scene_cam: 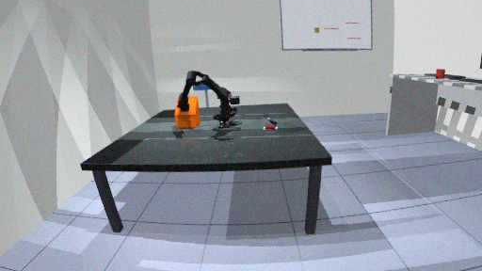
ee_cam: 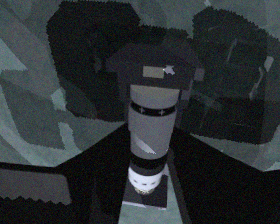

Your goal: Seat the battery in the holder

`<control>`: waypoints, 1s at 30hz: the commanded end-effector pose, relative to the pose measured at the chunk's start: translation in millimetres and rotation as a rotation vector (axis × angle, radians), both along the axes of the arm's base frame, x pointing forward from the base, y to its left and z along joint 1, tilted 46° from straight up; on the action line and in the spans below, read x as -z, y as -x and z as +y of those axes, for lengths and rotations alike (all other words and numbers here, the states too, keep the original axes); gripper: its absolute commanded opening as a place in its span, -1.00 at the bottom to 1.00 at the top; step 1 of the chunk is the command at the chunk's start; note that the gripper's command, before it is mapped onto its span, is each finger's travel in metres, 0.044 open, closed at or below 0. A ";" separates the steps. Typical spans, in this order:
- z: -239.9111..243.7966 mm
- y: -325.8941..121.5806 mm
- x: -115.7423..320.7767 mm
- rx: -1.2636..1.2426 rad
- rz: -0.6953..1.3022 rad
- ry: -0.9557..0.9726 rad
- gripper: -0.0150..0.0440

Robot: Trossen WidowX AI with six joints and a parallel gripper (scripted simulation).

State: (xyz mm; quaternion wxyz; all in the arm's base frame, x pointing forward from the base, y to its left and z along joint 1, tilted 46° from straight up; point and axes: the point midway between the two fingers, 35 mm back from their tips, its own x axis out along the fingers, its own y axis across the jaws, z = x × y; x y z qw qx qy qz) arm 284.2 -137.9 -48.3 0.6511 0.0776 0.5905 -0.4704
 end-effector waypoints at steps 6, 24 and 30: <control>1.8 4.6 4.2 0.007 0.021 -0.020 -0.26; -4.4 -6.6 -4.2 0.007 0.018 -0.014 -0.26; -4.4 -6.8 -4.4 0.008 0.019 -0.014 -0.26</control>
